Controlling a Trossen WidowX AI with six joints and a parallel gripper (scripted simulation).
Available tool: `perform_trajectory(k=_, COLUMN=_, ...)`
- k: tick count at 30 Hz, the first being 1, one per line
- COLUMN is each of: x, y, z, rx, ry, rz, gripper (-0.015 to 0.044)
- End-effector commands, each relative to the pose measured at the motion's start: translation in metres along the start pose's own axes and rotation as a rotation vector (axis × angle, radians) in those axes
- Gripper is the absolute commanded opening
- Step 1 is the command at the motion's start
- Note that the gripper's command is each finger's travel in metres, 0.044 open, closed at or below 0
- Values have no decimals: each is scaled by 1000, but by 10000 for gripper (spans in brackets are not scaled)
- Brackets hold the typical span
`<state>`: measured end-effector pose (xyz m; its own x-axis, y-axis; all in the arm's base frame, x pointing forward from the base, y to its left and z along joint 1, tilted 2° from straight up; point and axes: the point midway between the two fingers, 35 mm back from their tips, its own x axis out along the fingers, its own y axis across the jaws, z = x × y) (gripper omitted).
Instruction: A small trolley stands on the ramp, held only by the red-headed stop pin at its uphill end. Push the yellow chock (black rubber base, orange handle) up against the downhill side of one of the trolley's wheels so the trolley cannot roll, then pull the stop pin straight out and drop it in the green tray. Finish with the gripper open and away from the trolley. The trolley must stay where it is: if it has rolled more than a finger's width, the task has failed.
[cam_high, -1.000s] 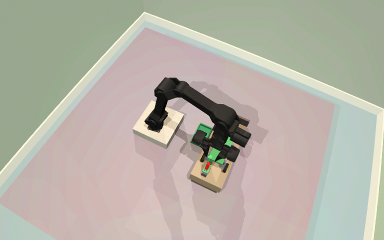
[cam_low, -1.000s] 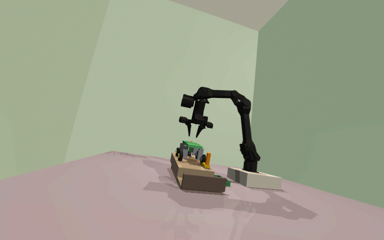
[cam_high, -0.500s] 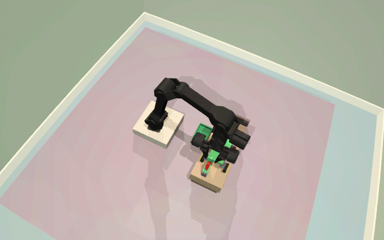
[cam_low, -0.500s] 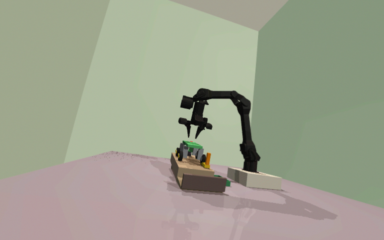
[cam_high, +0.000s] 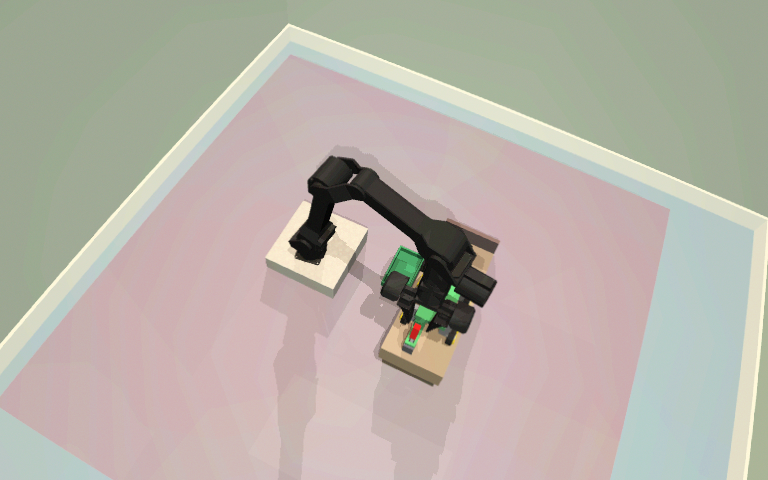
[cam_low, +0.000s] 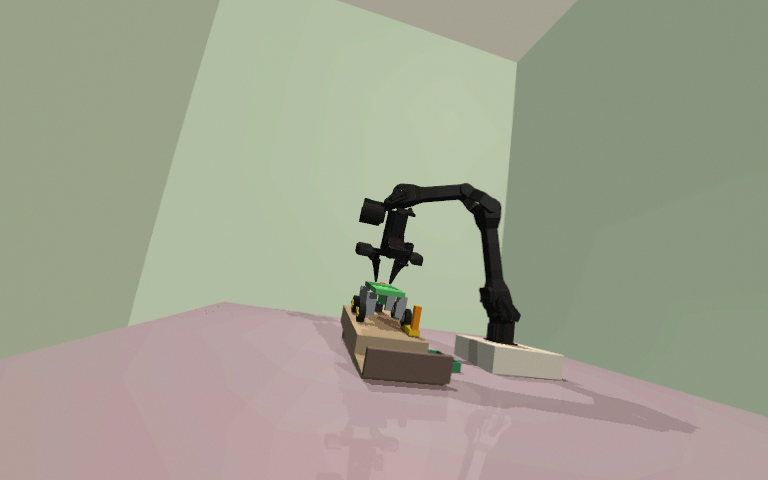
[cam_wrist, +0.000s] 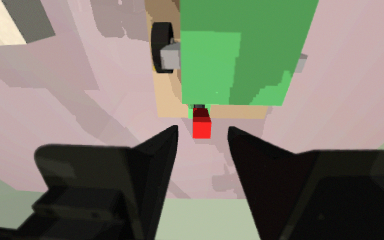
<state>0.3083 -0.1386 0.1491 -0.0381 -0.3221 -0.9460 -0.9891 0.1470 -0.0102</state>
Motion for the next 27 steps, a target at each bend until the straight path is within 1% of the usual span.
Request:
perform_trajectory(k=1, x=3, y=1, z=0, rx=-5, ry=3, rz=3, gripper=190)
perform_trajectory(k=27, x=39, y=1, z=0, rx=-5, ry=4, rz=3, gripper=190)
